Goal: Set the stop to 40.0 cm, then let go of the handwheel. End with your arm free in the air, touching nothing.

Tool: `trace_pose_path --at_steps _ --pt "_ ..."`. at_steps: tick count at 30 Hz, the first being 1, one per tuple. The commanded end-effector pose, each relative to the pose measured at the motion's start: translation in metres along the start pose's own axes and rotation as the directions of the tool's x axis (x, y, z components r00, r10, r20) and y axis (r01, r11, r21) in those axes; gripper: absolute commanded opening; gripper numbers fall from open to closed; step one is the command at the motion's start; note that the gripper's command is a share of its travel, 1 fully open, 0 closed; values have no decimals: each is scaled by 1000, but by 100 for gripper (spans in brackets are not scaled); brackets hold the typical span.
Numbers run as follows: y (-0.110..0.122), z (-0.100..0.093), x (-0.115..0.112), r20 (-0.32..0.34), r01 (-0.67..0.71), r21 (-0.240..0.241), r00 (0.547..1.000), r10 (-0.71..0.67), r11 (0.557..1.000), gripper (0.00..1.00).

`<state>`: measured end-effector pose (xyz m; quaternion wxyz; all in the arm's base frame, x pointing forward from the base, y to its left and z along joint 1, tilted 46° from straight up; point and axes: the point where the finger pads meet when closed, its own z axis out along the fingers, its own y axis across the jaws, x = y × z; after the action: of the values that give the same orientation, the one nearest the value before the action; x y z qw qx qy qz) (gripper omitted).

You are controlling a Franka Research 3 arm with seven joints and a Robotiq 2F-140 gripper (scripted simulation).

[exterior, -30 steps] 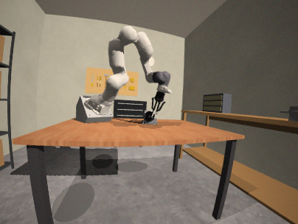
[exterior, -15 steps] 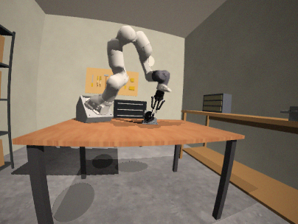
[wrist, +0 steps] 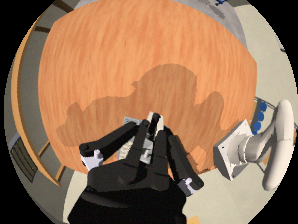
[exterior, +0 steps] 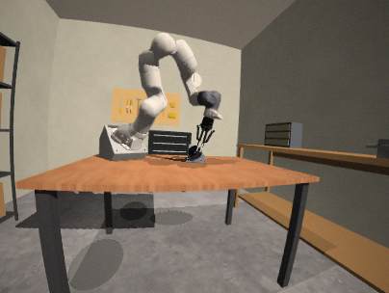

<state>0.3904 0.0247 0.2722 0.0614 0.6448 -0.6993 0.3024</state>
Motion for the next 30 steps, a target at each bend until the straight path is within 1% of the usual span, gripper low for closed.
trace_pose_path --at_steps 1,30 --pt "7 1 0 1 3 -13 1000 -3 1000 4" --pt "18 -2 0 1 3 -13 1000 -3 1000 4"
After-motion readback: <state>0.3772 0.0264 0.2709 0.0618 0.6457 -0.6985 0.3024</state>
